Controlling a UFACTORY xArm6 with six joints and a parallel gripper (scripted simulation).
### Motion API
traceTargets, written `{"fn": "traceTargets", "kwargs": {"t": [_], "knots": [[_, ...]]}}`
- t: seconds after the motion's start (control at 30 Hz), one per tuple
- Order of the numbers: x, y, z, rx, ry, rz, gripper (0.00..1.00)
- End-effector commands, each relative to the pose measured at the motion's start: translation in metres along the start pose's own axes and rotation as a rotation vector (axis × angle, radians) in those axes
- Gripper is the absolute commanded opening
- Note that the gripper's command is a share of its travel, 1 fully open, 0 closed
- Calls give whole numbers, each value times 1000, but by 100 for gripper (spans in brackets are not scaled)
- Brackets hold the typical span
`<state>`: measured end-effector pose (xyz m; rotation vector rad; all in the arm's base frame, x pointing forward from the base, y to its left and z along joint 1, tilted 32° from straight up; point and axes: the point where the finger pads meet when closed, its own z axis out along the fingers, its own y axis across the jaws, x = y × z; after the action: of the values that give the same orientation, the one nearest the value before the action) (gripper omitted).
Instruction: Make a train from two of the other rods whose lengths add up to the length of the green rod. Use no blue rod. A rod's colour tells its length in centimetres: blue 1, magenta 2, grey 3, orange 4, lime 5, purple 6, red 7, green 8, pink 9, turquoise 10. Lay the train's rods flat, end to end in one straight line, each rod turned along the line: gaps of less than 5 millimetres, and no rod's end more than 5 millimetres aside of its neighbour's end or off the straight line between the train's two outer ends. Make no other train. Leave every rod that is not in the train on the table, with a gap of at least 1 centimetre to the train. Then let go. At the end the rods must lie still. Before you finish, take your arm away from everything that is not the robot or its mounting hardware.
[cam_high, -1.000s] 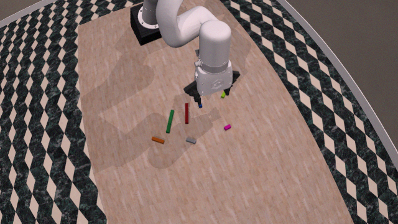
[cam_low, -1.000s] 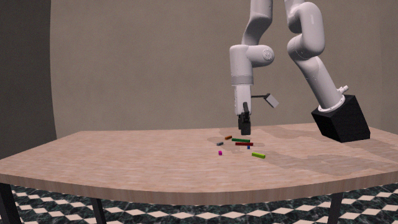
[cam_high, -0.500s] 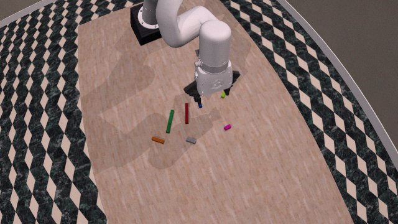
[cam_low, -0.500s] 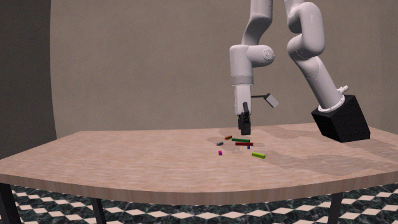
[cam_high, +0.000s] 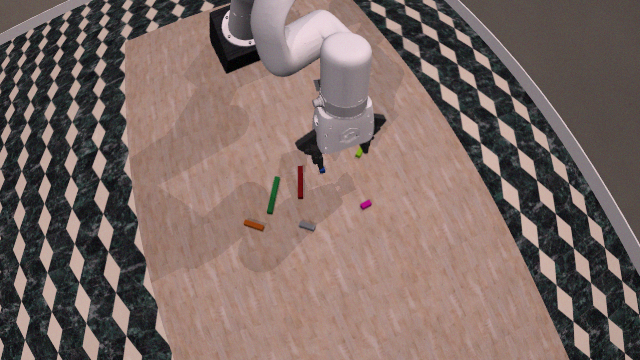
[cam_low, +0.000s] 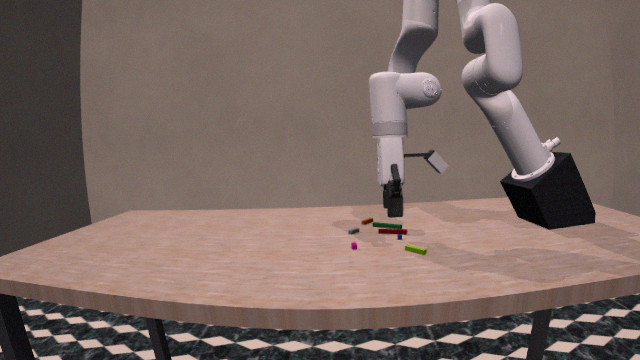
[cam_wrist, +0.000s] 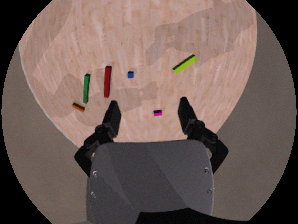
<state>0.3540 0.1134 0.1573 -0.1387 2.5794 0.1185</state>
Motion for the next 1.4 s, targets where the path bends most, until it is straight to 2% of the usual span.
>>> {"fn": "traceTargets", "kwargs": {"t": [0.0,1.13,1.37], "knots": [[-1,0,-1,-1,-3,0,100],[-1,0,-1,-1,-3,1,100],[-5,-4,-1,2,-1,94,100]]}}
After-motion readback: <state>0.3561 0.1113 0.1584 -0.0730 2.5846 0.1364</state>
